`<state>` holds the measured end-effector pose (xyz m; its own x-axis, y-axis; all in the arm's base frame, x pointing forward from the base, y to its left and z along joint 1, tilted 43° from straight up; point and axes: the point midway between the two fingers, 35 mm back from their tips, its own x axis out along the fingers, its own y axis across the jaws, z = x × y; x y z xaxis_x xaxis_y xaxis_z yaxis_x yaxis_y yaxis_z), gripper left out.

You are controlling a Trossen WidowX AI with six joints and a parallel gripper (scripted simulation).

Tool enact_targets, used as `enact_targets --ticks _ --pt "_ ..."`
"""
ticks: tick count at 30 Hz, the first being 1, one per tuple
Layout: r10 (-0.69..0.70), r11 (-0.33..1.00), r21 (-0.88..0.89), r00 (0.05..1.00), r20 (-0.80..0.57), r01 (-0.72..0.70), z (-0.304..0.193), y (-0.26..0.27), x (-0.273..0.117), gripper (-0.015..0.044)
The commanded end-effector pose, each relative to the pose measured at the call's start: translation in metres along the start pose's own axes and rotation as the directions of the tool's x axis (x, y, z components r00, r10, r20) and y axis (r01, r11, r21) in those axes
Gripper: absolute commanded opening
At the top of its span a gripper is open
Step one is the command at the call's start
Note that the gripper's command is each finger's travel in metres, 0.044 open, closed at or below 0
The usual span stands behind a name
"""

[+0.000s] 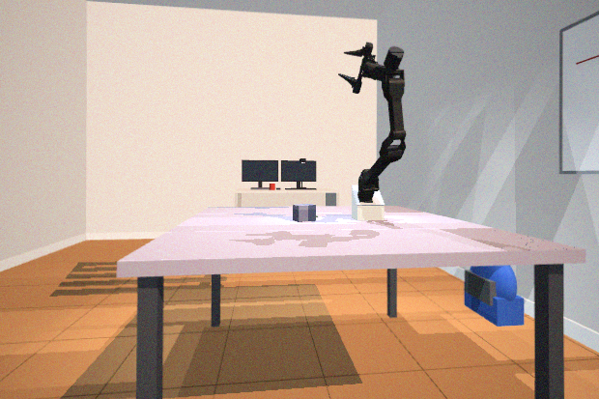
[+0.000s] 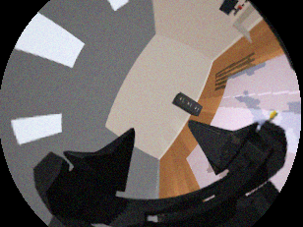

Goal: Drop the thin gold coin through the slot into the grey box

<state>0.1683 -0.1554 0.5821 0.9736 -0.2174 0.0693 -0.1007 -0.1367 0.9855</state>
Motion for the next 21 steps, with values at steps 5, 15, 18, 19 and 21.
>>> enact_targets --ticks 5,15,18,19,21 --pt "-0.070 0.989 -0.129 0.998 0.005 0.070 0.045 -0.032 0.027 0.0269" --pt "-0.293 0.860 -0.444 0.956 -0.023 0.253 0.116 -0.139 0.088 0.0161" --pt "-0.364 0.797 -0.532 0.931 -0.043 0.287 0.127 -0.175 0.102 0.0161" --pt "-0.385 0.775 -0.559 0.921 -0.050 0.294 0.129 -0.186 0.106 0.0161" --pt "-0.427 0.733 -0.609 0.902 -0.066 0.303 0.133 -0.207 0.113 0.0161"
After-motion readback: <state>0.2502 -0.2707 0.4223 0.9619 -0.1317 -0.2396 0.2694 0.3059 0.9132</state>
